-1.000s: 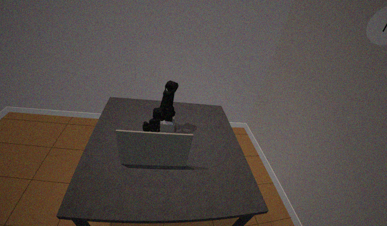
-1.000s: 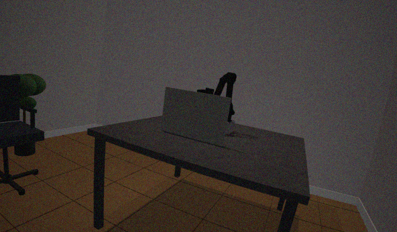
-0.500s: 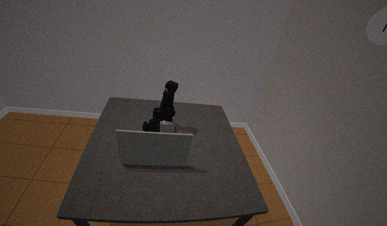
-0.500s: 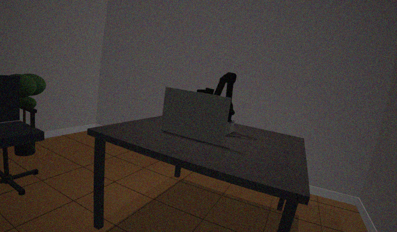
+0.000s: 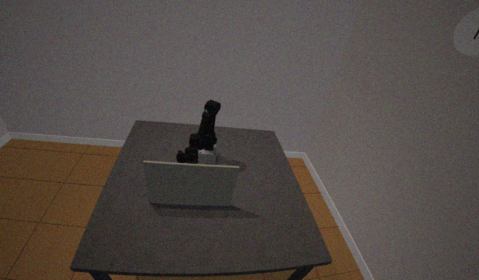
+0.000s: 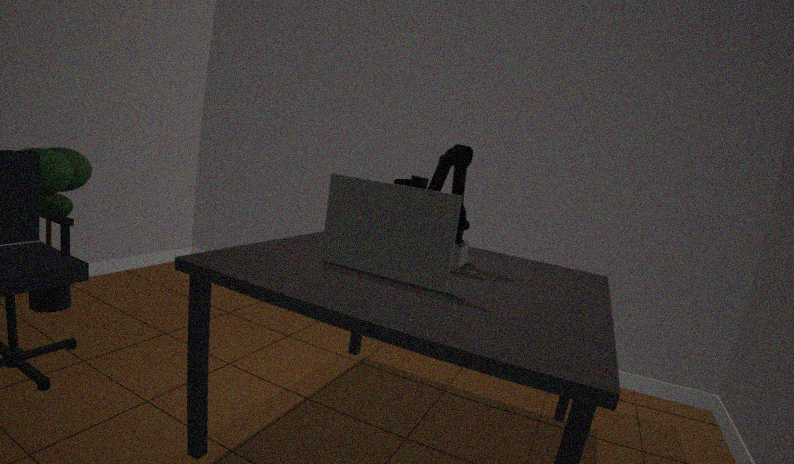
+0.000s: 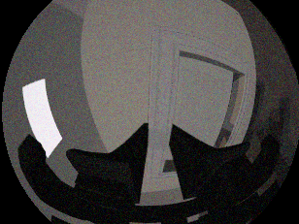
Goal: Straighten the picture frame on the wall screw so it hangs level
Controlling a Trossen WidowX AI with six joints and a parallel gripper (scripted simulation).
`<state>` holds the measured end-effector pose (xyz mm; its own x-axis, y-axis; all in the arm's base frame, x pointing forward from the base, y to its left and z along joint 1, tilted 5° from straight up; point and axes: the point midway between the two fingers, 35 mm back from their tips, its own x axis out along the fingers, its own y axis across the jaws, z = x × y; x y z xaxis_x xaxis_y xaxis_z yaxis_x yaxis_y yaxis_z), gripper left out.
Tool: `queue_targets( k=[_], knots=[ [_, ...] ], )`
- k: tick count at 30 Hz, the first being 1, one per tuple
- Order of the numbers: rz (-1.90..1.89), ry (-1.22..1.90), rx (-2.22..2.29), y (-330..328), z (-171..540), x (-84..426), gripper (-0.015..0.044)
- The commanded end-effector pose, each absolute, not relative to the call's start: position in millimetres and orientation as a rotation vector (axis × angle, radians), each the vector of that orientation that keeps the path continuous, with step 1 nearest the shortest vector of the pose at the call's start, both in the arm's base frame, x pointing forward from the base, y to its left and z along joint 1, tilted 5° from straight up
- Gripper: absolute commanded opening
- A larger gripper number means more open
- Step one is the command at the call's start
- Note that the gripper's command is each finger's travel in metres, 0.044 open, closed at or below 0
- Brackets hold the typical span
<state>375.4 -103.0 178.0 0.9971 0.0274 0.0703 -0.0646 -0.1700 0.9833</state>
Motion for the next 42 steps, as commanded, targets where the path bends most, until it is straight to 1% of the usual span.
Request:
queue_targets(
  k=[1, 42],
  knots=[
    [0.105, -0.045, 1.725, -102.6, 187.1, 375.8, 0.0000],
    [0.105, -0.045, 1.726, -96.0, 186.7, 375.7, 0.0000]
  ],
)
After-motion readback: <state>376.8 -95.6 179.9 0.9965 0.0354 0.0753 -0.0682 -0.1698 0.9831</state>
